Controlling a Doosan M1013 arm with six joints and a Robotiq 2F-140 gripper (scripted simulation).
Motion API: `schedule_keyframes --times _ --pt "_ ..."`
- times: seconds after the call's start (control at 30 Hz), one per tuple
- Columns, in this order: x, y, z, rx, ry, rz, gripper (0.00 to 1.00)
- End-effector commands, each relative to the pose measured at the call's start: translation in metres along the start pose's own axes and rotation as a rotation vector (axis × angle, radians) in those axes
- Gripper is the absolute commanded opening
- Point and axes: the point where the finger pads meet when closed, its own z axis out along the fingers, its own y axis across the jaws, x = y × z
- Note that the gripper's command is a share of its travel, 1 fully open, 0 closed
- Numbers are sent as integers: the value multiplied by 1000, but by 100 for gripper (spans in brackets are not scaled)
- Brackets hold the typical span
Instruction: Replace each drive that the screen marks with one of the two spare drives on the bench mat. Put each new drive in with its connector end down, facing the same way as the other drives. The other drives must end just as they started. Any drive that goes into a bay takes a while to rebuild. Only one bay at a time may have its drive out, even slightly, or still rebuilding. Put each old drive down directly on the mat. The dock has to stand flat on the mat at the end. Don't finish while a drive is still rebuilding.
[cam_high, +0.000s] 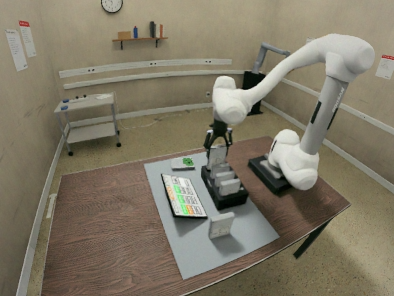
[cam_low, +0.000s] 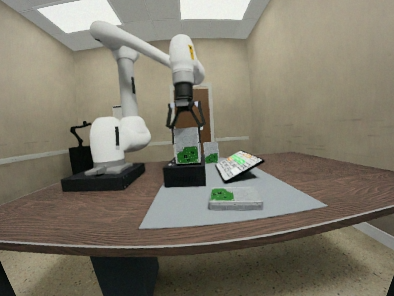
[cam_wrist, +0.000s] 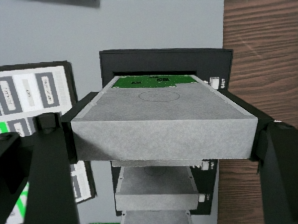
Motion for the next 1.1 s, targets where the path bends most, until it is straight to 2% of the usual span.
schedule_keyframes --times 0.0,1.07 --pt "0 0 0 1 0 0 10" --pt "0 0 9 1 0 0 10"
